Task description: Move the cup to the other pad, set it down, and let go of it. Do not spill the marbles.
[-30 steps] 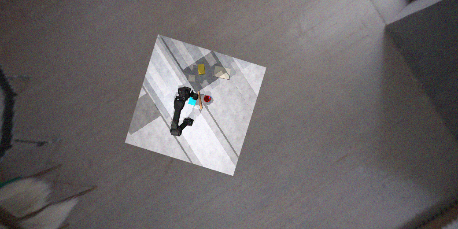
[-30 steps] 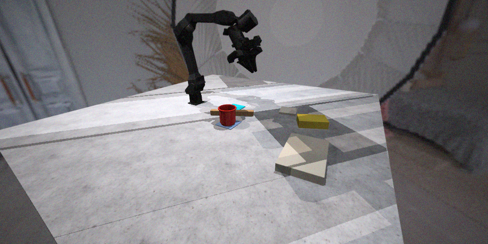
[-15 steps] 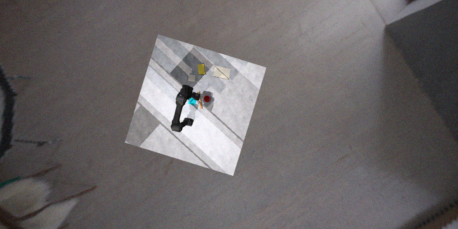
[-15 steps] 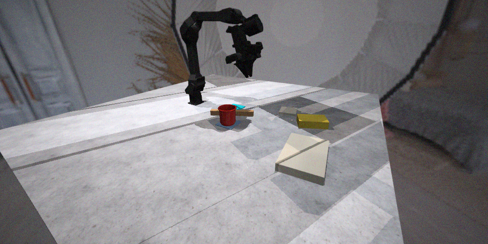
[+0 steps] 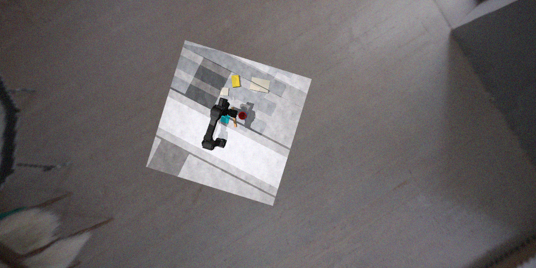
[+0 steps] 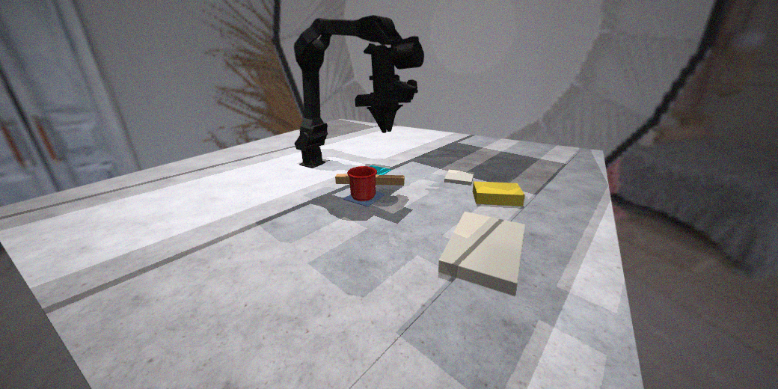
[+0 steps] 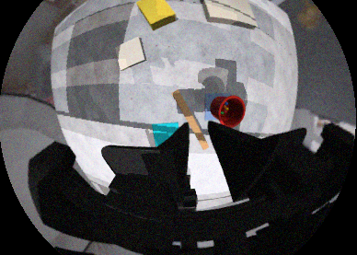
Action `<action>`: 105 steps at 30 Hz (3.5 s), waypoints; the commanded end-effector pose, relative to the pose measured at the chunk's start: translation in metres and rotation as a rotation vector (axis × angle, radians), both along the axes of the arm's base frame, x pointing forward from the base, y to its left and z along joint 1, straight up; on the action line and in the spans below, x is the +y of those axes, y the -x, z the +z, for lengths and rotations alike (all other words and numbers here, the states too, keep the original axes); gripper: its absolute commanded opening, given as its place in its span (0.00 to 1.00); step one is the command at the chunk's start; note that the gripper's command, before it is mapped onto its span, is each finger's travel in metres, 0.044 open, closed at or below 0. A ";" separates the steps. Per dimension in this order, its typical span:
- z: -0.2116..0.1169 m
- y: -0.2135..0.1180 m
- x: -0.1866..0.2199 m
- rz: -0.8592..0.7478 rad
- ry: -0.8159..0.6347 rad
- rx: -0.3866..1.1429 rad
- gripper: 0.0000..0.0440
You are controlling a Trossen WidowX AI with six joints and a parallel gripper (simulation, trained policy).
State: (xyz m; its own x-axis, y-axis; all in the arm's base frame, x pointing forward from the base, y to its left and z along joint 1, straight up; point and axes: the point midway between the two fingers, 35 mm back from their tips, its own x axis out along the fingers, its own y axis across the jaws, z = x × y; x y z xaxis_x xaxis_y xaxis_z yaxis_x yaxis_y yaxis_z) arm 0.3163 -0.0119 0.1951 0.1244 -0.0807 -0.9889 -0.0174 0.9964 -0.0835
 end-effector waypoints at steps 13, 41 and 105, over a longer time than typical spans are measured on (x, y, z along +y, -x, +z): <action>-0.031 0.006 -0.031 0.021 0.027 0.137 0.30; -0.116 0.014 -0.072 0.141 0.001 0.266 0.41; -0.077 0.038 0.046 0.727 0.024 0.145 0.00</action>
State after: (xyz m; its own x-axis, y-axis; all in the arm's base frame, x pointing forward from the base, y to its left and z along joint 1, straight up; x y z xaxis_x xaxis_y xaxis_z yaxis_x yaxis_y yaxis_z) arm 0.2814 0.0275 0.1199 0.0204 -0.0527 -0.9984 -0.6802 0.7311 -0.0525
